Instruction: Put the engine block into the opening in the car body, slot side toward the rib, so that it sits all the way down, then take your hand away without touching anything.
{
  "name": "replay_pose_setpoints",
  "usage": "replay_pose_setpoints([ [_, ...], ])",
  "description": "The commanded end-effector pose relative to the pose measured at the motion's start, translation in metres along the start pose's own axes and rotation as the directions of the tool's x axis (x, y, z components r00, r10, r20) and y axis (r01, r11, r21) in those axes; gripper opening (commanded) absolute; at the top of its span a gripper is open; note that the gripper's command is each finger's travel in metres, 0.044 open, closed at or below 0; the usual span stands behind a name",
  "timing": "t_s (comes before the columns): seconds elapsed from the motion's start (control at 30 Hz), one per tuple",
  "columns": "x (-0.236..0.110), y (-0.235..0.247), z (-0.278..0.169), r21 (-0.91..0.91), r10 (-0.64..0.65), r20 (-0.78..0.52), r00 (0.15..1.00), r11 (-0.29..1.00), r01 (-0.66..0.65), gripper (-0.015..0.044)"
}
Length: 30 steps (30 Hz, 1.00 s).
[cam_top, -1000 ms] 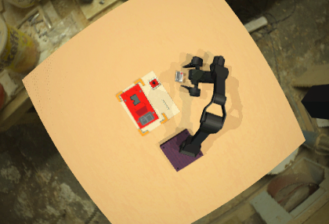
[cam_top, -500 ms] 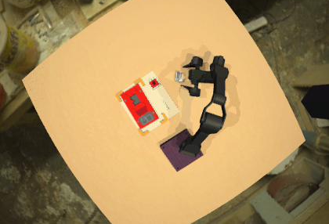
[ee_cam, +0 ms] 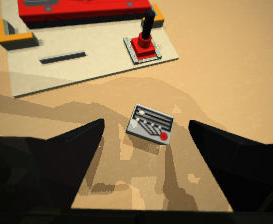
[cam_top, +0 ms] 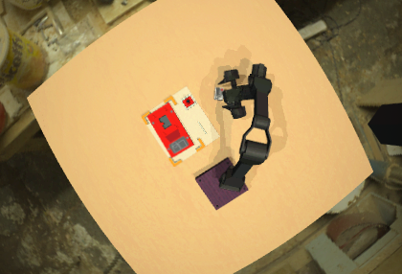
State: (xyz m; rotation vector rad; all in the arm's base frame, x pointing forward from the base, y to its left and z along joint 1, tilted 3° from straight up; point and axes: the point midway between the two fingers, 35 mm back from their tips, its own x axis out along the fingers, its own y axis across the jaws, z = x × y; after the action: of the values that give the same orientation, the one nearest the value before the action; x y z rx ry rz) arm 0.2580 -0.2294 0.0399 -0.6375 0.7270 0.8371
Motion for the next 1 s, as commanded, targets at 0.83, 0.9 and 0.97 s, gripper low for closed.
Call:
replay_pose_setpoints([
  [0.83,-0.002,-0.007,0.017,-0.635,0.155,-0.428,0.89,0.649,-0.419,0.044],
  [0.9,-0.003,-0.008,0.019,-0.659,0.157,-0.458,0.875,0.601,-0.452,0.044],
  [0.97,-0.005,-0.009,0.02,-0.678,0.157,-0.487,0.859,0.552,-0.485,0.044],
])
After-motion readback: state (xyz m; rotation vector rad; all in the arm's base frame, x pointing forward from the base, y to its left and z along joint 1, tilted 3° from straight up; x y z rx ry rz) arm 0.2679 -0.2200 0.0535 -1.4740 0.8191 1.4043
